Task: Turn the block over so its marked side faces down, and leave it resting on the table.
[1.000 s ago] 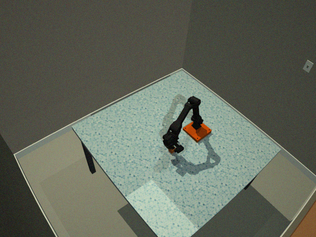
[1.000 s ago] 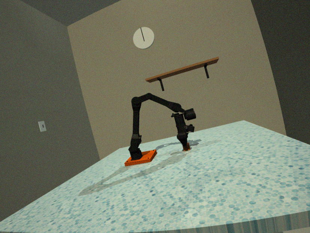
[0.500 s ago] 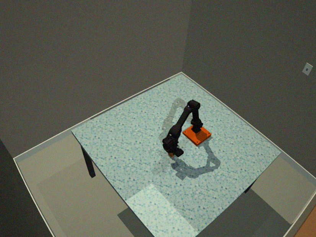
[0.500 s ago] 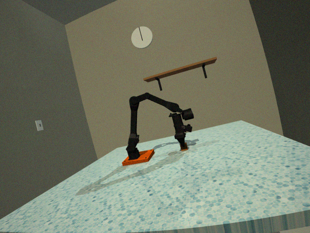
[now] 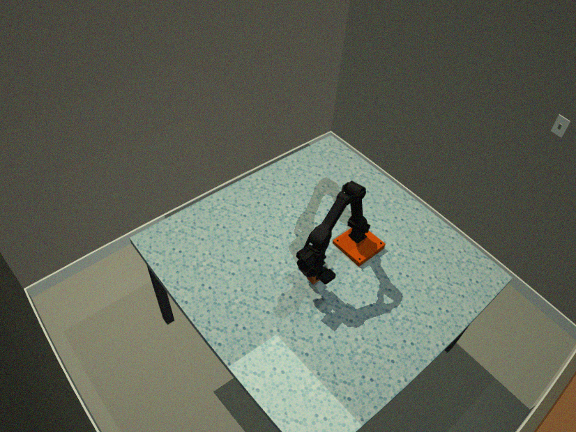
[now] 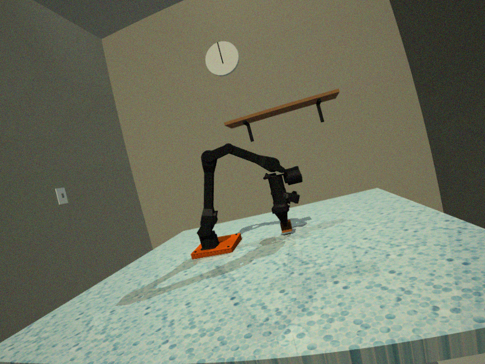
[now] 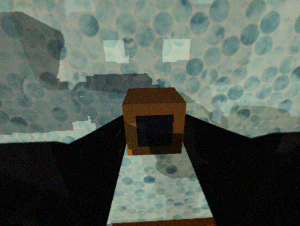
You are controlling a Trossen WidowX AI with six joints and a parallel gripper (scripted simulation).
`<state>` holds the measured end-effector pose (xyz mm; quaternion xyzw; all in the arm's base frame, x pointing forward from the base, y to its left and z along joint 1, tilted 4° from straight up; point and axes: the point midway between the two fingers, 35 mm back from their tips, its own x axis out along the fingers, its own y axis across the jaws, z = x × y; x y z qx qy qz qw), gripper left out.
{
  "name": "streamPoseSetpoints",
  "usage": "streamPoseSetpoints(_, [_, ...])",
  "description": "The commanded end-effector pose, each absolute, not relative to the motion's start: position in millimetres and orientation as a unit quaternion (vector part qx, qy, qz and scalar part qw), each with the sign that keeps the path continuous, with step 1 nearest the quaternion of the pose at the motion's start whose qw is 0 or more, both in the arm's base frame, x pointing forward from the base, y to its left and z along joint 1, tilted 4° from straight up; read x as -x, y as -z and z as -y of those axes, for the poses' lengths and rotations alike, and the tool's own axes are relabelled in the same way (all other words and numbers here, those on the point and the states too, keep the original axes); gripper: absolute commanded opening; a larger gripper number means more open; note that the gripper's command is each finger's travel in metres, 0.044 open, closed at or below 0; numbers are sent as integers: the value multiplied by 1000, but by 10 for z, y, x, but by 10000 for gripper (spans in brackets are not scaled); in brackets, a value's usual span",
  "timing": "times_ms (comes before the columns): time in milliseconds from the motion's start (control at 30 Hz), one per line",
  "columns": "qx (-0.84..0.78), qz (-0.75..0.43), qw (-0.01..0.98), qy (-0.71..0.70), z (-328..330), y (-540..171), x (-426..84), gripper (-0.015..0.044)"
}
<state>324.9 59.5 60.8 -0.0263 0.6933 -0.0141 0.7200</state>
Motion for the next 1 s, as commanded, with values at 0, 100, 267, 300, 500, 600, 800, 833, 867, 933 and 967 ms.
streamPoseSetpoints(0, [25, -688, 725, 12, -608, -761, -3264, 0])
streamPoseSetpoints(100, [25, -687, 726, 12, -608, -760, -3264, 0])
streamPoseSetpoints(267, [27, -661, 750, 11, -611, -733, -3273, 0])
streamPoseSetpoints(300, [28, -655, 755, 10, -612, -727, -3275, 0])
streamPoseSetpoints(500, [30, -617, 786, 9, -615, -699, -3280, 0])
streamPoseSetpoints(600, [30, -598, 801, 8, -615, -689, -3279, 0])
streamPoseSetpoints(800, [31, -558, 829, 7, -615, -676, -3270, 0])
streamPoseSetpoints(833, [30, -552, 834, 6, -614, -675, -3267, 0])
streamPoseSetpoints(867, [30, -545, 838, 6, -614, -673, -3264, 0])
streamPoseSetpoints(933, [30, -531, 847, 6, -613, -672, -3257, 0])
streamPoseSetpoints(967, [30, -524, 851, 6, -612, -672, -3254, 0])
